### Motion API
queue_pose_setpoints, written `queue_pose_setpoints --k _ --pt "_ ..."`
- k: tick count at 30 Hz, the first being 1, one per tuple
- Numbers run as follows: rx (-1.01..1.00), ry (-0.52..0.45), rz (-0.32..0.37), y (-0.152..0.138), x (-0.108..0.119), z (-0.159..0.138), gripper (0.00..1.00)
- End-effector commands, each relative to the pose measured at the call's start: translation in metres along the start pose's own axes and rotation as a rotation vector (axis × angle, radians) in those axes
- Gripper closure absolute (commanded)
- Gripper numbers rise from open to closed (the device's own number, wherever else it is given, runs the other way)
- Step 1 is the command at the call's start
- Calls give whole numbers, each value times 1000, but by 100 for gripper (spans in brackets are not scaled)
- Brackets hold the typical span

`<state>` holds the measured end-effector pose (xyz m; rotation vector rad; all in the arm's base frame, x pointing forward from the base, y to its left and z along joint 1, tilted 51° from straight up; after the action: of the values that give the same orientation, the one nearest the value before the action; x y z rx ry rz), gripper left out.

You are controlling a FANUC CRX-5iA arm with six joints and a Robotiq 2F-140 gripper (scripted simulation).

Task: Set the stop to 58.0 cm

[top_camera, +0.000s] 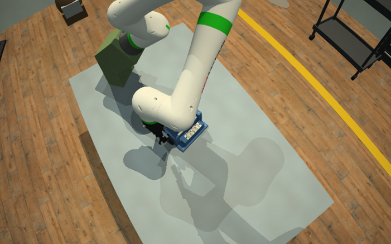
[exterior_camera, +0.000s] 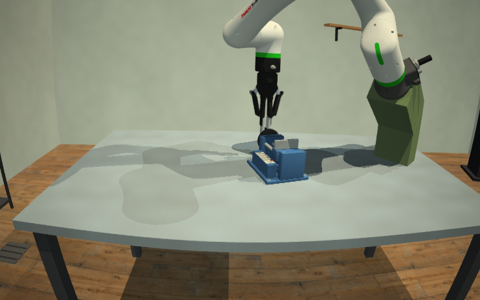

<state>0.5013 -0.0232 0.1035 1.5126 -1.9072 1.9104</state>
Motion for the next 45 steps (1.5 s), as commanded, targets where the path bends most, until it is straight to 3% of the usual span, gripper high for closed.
queue_pose_setpoints --k 1,45 --pt "0 0 0 5 0 -1 96" --pt "0 0 0 32 -30 -4 96"
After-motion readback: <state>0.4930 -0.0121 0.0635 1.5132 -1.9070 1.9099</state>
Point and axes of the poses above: the point where the finger pads meet when closed, its own x axis back along the fingers, its own y axis across the jaws, z = x × y, the point moved 3 cm from there along x, back along the fingers, and after that the axes turned 7 degrees about x, right-handed, at the moved point
